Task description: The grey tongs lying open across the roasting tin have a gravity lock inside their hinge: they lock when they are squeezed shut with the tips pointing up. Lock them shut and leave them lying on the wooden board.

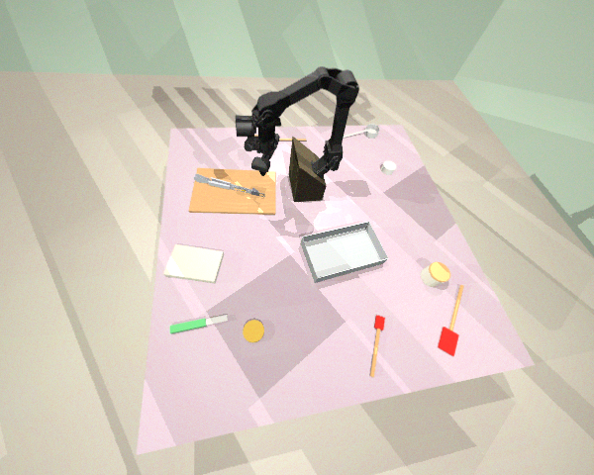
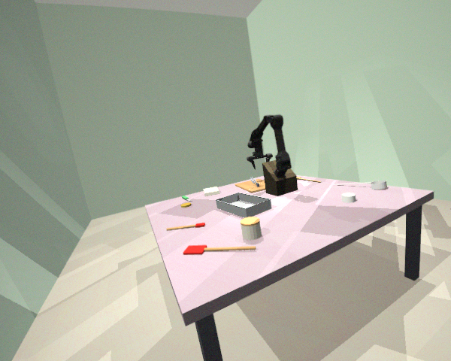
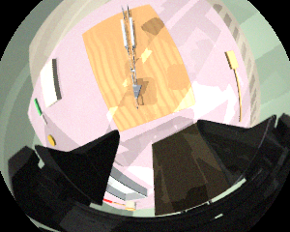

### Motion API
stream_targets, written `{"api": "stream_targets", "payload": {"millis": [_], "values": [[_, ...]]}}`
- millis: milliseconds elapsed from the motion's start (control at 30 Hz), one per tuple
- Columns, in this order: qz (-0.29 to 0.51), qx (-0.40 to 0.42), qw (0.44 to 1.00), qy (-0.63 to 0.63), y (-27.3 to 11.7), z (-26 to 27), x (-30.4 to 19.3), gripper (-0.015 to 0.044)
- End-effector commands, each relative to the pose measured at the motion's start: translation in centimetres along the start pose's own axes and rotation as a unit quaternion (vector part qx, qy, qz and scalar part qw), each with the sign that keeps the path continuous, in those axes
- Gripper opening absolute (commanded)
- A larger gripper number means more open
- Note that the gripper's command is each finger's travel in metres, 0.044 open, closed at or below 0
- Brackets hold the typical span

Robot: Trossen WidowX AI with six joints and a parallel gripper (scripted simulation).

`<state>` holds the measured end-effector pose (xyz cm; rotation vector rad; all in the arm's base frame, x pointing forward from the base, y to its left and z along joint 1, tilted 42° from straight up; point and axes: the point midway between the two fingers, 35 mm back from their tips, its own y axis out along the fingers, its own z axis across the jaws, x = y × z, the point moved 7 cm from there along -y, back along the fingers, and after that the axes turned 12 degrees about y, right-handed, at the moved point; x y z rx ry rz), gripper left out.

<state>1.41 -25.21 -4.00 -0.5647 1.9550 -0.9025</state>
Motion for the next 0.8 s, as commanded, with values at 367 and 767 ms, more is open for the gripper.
{"api": "stream_targets", "payload": {"millis": [367, 767], "values": [[0.002, -0.001, 1.000, 0.000, -5.2, -0.6, -0.9, 0.0440], [0.002, -0.001, 1.000, 0.000, -5.2, -0.6, -0.9, 0.0440]]}}
